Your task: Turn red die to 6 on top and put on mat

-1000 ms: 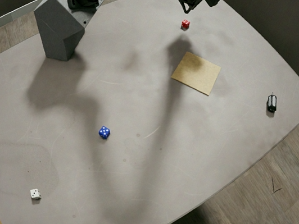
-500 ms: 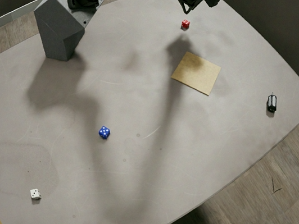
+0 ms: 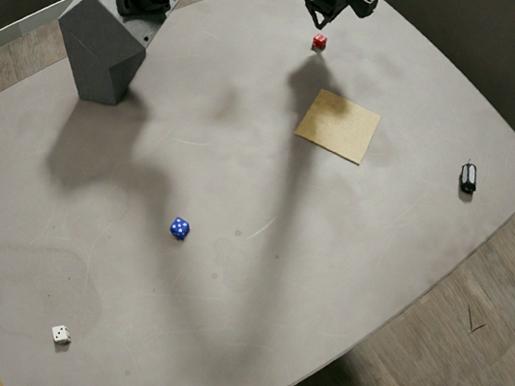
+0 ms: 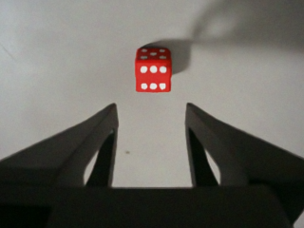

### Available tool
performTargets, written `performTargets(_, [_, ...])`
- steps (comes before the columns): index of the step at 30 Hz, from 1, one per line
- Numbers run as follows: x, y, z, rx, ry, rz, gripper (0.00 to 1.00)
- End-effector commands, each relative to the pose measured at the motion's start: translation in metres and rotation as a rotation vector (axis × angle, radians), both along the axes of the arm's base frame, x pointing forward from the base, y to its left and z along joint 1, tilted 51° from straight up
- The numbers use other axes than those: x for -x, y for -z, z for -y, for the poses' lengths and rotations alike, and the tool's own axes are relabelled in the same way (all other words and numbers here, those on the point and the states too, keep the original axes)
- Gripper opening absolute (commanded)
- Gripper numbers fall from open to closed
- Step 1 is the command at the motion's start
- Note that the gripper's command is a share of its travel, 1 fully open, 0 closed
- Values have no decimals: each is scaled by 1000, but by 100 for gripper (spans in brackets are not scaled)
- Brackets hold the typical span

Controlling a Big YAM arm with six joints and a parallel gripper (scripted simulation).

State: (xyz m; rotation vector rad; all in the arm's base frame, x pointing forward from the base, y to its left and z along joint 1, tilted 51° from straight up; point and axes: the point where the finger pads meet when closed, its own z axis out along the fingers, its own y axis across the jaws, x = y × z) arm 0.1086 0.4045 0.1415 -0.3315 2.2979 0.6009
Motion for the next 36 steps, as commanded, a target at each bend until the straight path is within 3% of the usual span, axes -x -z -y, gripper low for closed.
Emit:
performTargets(1, [-8,8,0,12,4,4,39])
performTargets(36, [-26,21,-19,4,8,3,39])
